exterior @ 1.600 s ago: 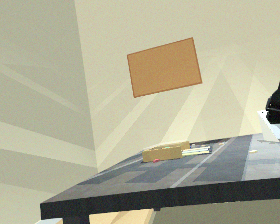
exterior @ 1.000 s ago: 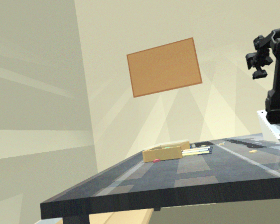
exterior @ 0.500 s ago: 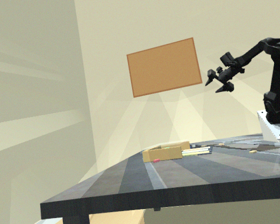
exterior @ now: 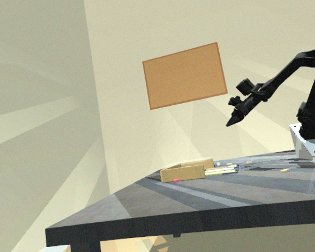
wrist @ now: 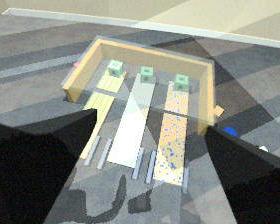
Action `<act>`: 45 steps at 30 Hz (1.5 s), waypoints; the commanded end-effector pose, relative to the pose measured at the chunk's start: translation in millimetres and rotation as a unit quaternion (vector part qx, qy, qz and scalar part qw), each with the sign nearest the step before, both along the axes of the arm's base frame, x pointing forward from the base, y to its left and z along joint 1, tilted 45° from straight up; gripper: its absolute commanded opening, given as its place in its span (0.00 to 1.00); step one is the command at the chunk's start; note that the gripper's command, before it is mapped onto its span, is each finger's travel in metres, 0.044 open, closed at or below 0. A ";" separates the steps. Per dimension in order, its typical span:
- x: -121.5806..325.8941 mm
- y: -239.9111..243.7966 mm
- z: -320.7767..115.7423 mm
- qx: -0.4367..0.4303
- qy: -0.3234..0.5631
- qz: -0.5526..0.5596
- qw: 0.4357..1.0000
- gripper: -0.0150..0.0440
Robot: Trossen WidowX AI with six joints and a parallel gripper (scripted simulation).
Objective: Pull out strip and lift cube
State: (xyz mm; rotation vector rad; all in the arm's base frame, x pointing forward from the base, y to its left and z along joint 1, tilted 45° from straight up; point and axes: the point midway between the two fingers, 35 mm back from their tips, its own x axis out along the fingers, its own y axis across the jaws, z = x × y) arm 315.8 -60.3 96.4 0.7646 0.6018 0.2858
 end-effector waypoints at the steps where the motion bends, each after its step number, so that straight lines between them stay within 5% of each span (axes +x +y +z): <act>1: -1.7 13.2 1.9 -0.016 -0.025 0.033 0.999 0.93; 14: -1.7 13.2 1.9 -0.016 -0.025 0.033 0.999 0.93; 29: 60.9 57.1 -36.6 0.011 0.196 0.163 0.967 0.26; 38: 66.9 105.5 -60.4 -0.002 0.351 0.284 0.892 0.25; 45: 64.8 109.2 -61.4 -0.003 0.362 0.293 0.885 0.25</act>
